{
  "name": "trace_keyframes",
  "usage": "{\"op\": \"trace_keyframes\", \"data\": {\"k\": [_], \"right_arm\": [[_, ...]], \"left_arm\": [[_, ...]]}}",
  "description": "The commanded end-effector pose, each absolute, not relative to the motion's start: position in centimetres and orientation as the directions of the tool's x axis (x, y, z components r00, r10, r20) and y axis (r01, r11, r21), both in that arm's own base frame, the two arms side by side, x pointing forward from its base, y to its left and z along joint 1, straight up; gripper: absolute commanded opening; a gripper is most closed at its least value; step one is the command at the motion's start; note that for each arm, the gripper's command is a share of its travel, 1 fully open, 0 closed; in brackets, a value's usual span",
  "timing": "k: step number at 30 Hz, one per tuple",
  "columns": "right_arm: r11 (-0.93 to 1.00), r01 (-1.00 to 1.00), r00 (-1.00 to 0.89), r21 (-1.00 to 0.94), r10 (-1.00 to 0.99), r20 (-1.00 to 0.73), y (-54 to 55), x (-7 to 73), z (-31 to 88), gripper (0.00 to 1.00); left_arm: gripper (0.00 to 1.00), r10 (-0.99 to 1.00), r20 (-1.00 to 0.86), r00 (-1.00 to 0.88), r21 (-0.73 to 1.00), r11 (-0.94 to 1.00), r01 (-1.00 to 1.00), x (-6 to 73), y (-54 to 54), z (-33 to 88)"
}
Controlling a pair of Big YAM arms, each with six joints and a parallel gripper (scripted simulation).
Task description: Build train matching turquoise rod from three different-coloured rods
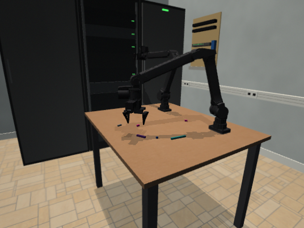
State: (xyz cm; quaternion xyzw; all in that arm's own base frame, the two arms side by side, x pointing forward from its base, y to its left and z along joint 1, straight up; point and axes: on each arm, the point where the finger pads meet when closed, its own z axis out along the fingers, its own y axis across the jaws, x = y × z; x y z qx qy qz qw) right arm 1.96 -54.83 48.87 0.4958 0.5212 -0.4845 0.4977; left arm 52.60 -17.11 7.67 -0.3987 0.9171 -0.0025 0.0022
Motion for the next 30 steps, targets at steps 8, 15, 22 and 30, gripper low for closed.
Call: {"op": "trace_keyframes", "data": {"k": [8,15,22,30], "right_arm": [[0.02,1.0,0.0,0.0,0.0,-1.0,-54.5,1.0,50.1,1.0],[0.02,1.0,0.0,0.0,0.0,-1.0,-54.5,1.0,50.1,1.0],[0.02,1.0,0.0,0.0,0.0,-1.0,-54.5,1.0,50.1,1.0],[0.02,1.0,0.0,0.0,0.0,-1.0,-54.5,1.0,50.1,1.0]], "left_arm": [[1.0,-0.705,-0.021,-0.709,-0.036,0.71,-0.704,52.2,-15.6,9.0],[1.0,-0.492,-0.027,-0.87,-0.027,0.871,-0.491,46.0,-9.2,8.5],[1.0,-0.404,-0.026,-0.914,-0.021,0.915,-0.404,43.8,-8.5,8.0],[0.23,-0.418,0.008,-0.909,0.006,0.909,-0.418,43.5,-7.7,6.6]]}}
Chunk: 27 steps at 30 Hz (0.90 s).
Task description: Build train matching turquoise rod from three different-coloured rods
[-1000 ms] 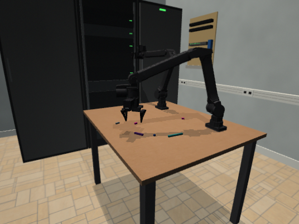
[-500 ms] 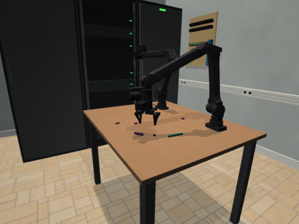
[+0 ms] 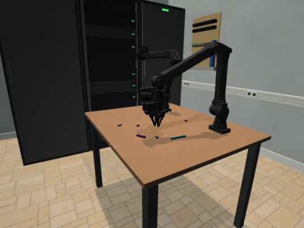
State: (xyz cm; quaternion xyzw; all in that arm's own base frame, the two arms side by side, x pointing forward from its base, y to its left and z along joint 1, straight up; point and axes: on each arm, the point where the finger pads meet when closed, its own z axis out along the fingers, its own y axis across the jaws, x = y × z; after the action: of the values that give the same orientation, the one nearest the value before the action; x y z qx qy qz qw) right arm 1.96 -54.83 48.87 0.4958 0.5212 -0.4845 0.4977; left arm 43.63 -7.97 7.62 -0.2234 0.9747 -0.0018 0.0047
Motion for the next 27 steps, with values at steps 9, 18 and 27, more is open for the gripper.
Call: {"op": "trace_keyframes", "data": {"k": [9,18,27], "right_arm": [[0.02,1.0,0.0,0.0,0.0,-1.0,-54.48,1.04,50.05,1.0],[0.02,1.0,0.0,0.0,0.0,-1.0,-54.48,1.04,50.05,1.0],[0.02,1.0,0.0,0.0,0.0,-1.0,-54.48,1.04,50.05,1.0]], "left_arm": [[0.23,-0.422,0.008,-0.906,0.006,0.906,-0.422,43.49,-7.73,6.62],[0.23,-0.422,0.008,-0.906,0.006,0.906,-0.422,43.49,-7.73,6.62],[0.23,-0.422,0.008,-0.906,0.006,0.906,-0.422,43.49,-7.73,6.62]]}}
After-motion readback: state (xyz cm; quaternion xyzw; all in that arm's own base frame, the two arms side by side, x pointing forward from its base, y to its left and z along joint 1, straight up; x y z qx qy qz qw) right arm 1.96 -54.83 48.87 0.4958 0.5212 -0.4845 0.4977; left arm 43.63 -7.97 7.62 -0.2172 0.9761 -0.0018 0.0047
